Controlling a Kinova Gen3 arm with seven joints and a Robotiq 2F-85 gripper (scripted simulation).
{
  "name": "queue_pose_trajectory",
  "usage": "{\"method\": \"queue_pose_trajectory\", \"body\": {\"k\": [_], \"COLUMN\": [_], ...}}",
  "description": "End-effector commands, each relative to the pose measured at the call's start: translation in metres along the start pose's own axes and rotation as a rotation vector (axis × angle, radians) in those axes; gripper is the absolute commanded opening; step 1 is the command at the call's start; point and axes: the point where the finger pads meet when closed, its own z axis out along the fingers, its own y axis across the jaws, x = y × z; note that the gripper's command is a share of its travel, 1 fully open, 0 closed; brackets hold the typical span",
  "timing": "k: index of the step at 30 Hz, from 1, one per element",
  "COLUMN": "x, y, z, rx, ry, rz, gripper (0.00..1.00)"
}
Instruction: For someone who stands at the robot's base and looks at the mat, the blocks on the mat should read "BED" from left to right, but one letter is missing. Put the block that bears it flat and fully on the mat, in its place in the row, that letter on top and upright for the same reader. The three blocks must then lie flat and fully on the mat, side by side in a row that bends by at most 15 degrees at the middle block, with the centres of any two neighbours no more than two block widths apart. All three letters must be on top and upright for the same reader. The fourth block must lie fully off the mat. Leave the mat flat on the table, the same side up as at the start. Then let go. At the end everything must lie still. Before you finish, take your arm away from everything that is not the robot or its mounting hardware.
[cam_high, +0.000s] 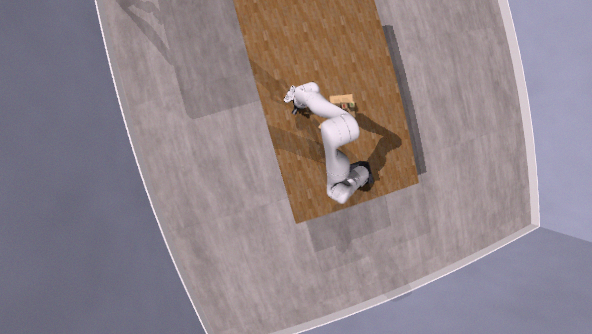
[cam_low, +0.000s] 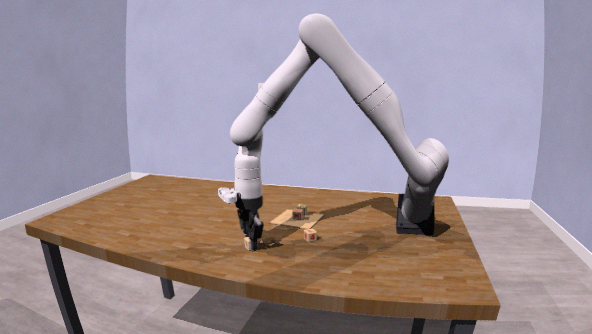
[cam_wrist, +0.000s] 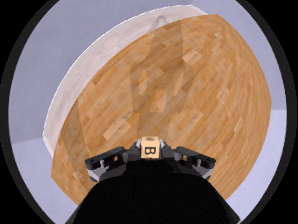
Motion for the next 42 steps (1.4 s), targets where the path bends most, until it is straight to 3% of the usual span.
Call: {"method": "queue_pose_trajectory", "body": {"k": [1,14,18,25,27,32,42], "x": [0.000,0.000,0.000,0.000,0.000,0.000,0.000], "y": [0.000,0.000,0.000,0.000,0.000,0.000,0.000], "z": [0.000,-0.005,-0.023,-0.069,-0.069,-0.093,-0.100], "rx": [-0.001,-0.001,-0.001,-0.001,-0.001,-0.001,-0.001], "ry": [0.001,0.001,0.001,0.001,0.001,0.001,0.001], "rz": [0.000,0.000,0.000,0.000,0.000,0.000,0.000], "gripper": [0.26,0.26,0.26,0.26,0.26,0.26,0.26]}}
